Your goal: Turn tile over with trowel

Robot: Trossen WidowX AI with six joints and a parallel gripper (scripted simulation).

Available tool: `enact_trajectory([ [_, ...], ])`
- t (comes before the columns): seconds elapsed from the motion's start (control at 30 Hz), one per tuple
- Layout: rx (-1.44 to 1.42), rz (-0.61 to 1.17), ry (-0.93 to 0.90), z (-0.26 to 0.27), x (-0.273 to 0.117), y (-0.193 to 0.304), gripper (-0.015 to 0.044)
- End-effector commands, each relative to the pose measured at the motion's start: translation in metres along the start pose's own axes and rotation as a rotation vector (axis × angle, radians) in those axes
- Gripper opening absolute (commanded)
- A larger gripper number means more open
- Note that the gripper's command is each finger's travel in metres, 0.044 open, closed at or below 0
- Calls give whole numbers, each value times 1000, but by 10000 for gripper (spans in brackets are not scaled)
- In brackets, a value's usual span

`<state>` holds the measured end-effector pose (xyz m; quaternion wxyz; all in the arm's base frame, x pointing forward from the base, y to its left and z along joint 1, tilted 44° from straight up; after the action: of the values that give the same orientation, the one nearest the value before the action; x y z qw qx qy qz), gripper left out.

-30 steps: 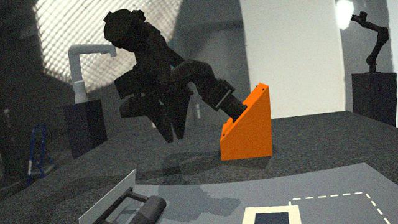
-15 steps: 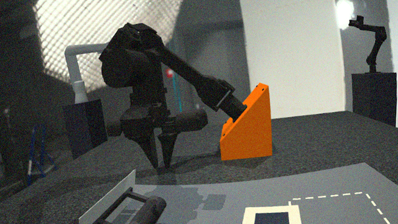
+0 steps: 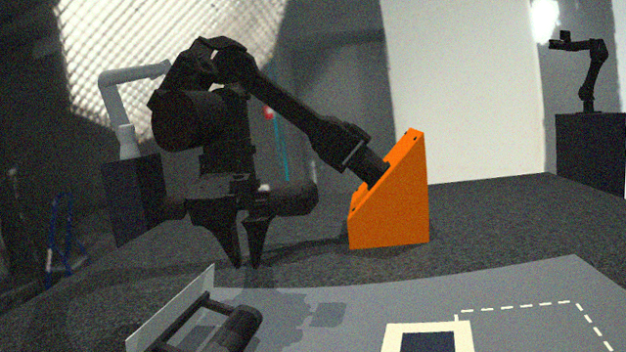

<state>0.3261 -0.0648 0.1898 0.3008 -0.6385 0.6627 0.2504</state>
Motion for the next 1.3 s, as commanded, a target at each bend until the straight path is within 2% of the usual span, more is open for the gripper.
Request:
enact_trajectory([
  [0.0, 1, -2, 3, -6, 3, -1, 100],
  [0.73, -1, -6, 3, -35, 16, 0, 100],
  [1.27, 0, -7, 6, -80, 15, 1, 100],
])
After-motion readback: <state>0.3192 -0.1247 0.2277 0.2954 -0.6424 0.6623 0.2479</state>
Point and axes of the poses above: the point midway between the two fingers, 35 mm back from their tips, its own x axis out along the fingers, its own z axis across the jaws, y = z × x, the point moved 10 cm from there along -x, back along the fingers
